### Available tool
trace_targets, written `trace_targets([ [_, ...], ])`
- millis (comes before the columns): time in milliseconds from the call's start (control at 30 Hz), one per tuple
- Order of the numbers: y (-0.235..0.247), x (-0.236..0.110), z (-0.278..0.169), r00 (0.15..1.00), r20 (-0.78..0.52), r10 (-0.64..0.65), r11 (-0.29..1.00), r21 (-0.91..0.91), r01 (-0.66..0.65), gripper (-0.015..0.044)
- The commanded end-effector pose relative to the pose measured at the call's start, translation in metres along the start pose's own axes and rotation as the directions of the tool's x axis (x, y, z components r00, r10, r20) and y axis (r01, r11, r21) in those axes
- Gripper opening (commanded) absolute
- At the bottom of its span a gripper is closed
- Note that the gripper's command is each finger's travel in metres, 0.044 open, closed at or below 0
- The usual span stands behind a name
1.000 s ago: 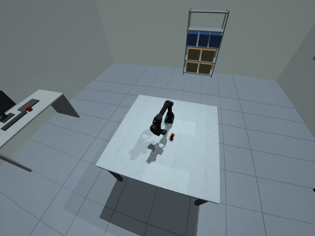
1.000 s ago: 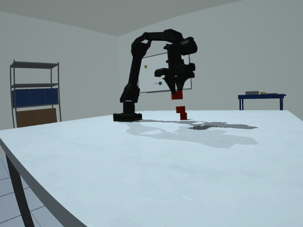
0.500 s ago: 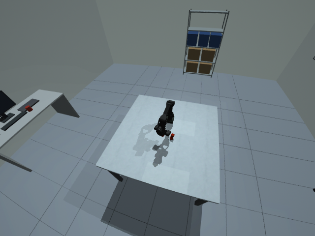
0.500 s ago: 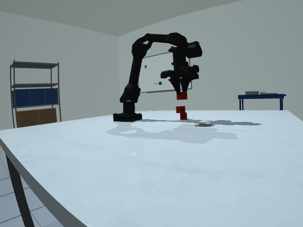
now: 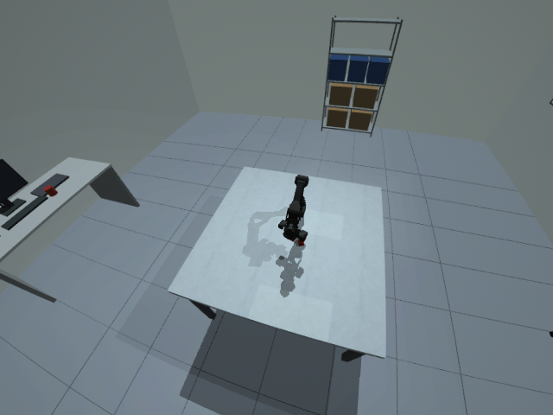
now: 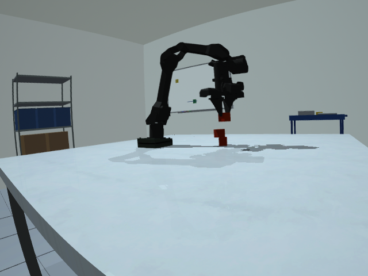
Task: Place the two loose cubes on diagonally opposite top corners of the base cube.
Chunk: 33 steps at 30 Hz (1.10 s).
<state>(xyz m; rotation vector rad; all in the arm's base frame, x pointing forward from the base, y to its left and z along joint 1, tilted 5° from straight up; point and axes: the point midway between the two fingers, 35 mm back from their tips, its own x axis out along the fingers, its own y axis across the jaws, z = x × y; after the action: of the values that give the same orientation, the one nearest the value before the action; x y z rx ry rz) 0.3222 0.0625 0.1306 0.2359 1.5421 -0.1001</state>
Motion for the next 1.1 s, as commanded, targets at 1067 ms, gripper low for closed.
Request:
trace_targets([
  [1067,0.037,0.033,-0.036,0.999,0.033,-0.022,1.000,-0.013,0.022,0.0105],
])
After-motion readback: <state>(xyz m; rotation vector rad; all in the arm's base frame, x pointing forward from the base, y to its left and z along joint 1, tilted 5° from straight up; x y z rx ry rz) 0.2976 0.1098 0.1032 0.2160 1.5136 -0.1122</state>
